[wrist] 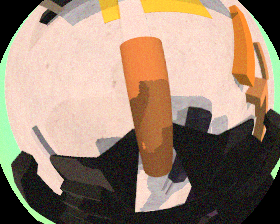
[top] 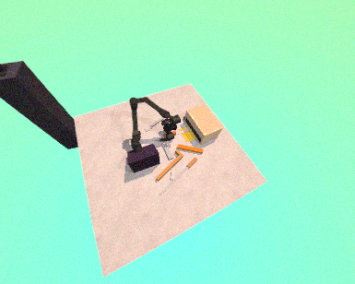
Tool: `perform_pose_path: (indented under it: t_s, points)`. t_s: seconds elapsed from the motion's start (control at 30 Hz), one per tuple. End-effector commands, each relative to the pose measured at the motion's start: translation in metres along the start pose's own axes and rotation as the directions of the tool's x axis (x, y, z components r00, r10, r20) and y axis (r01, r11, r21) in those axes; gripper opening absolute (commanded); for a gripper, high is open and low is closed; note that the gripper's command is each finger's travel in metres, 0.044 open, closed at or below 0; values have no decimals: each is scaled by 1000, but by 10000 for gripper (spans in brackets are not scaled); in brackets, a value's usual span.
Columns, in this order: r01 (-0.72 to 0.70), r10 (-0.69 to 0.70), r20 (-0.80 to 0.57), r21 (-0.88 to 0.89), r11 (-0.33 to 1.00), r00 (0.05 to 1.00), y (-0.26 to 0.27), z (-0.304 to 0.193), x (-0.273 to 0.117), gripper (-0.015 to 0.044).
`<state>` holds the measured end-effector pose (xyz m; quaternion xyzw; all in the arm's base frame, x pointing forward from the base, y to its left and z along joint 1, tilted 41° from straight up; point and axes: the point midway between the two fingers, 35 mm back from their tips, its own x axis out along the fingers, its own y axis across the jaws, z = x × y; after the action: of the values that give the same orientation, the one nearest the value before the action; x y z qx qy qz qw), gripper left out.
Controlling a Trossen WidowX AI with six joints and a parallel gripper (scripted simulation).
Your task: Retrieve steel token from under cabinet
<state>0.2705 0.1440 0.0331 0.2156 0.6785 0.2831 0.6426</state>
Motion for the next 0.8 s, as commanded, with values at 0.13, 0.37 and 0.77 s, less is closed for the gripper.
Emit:
perform_pose_path:
  t_s: [0.13,0.37,0.77]
  points:
    - [1,-1,-3,4,1000,1000,0,-12,1,0]
    - [1,-1,-3,5,1000,1000,0,-20,1,0]
    - [1,-1,-4,5,1000,1000,1,-34,1,0]
